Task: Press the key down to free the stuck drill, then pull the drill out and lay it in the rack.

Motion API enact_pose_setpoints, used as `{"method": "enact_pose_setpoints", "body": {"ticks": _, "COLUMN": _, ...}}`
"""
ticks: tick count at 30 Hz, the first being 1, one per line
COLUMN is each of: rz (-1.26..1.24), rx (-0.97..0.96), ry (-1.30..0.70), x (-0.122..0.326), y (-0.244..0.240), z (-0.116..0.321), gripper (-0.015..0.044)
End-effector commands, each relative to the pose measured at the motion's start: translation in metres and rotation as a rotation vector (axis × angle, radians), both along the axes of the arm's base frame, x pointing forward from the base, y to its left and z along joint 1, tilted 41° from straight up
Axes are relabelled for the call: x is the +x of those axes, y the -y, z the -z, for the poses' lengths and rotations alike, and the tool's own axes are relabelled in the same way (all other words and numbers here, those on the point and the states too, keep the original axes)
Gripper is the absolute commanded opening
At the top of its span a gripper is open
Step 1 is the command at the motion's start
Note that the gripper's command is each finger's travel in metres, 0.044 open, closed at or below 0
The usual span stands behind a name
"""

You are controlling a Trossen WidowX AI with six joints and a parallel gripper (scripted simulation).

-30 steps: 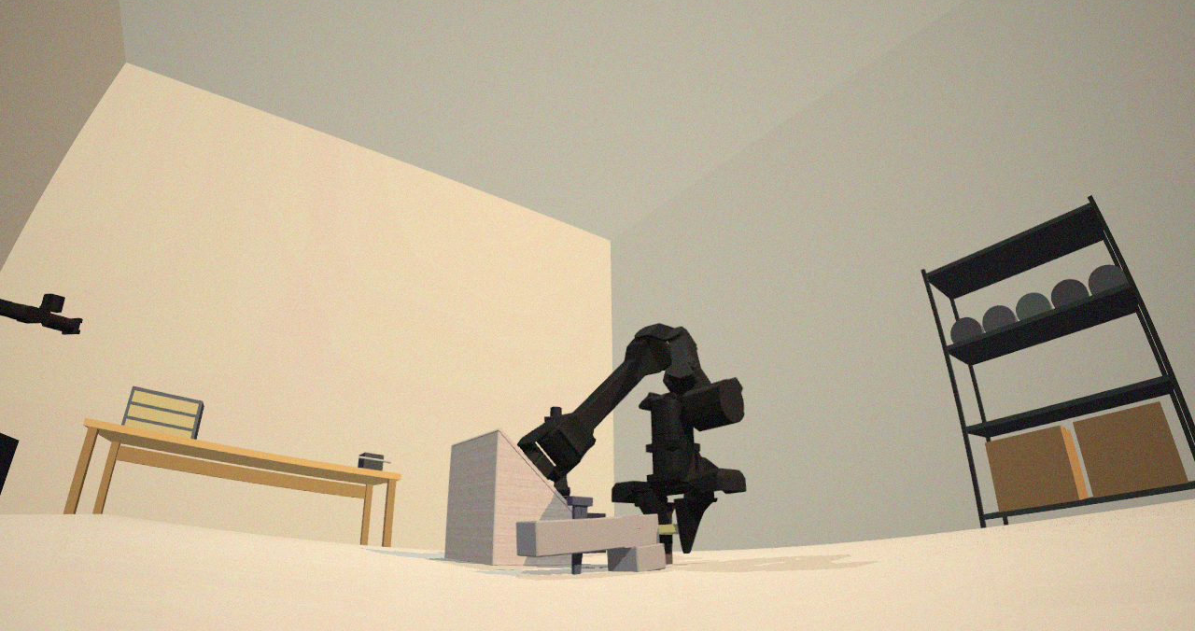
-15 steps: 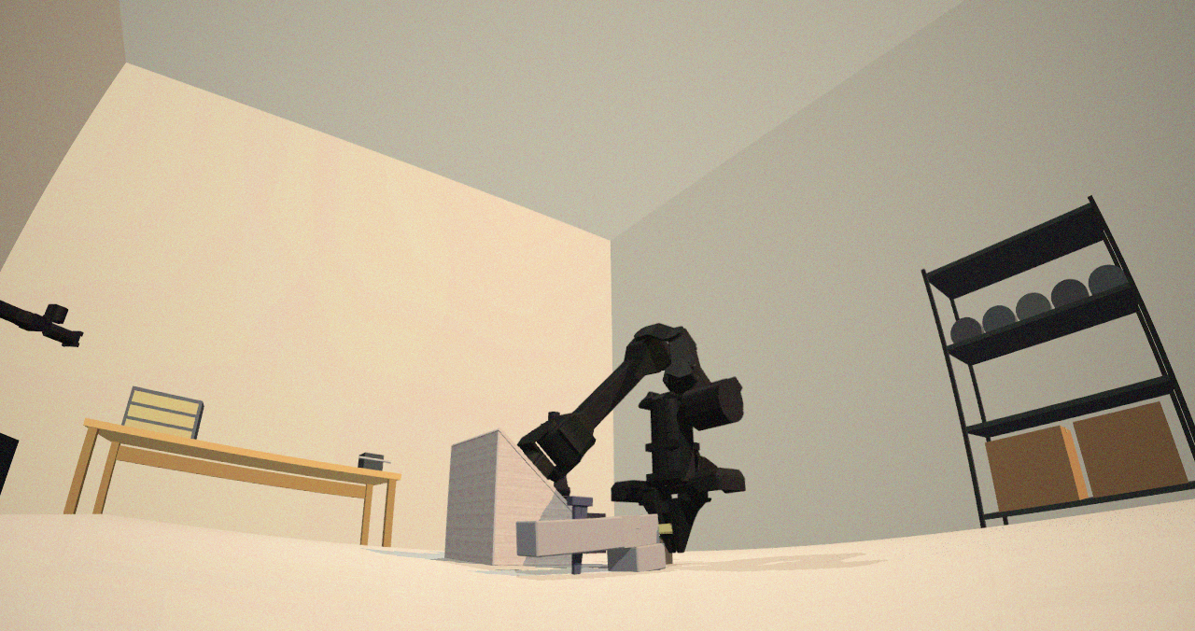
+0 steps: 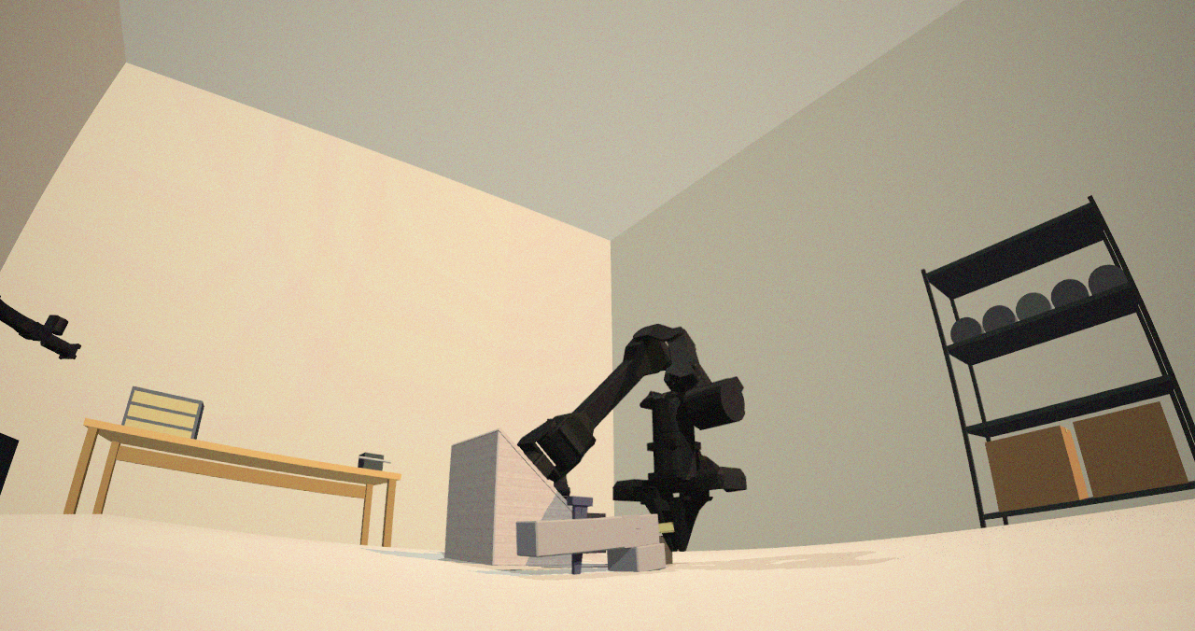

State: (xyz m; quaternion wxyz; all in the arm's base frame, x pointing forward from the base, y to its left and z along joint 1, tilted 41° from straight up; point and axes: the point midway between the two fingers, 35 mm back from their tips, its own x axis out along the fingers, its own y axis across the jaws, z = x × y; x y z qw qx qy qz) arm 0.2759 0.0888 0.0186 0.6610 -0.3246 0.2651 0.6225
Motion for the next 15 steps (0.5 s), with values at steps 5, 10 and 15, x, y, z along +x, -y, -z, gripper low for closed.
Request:
{"method": "enact_pose_setpoints", "body": {"ticks": 5, "rz": 0.0, "rx": -0.001, "ry": 0.0, "x": 0.0, "y": -0.008, "z": -0.008, "gripper": 0.0}}
{"method": "enact_pose_setpoints", "body": {"ticks": 10, "rz": 0.0, "rx": -0.001, "ry": 0.0, "x": -0.001, "y": -0.013, "z": -0.013, "gripper": 0.0}}
{"method": "enact_pose_setpoints", "body": {"ticks": 15, "rz": 0.0, "rx": 0.0, "ry": 0.0, "x": -0.001, "y": -0.019, "z": -0.019, "gripper": 0.0}}
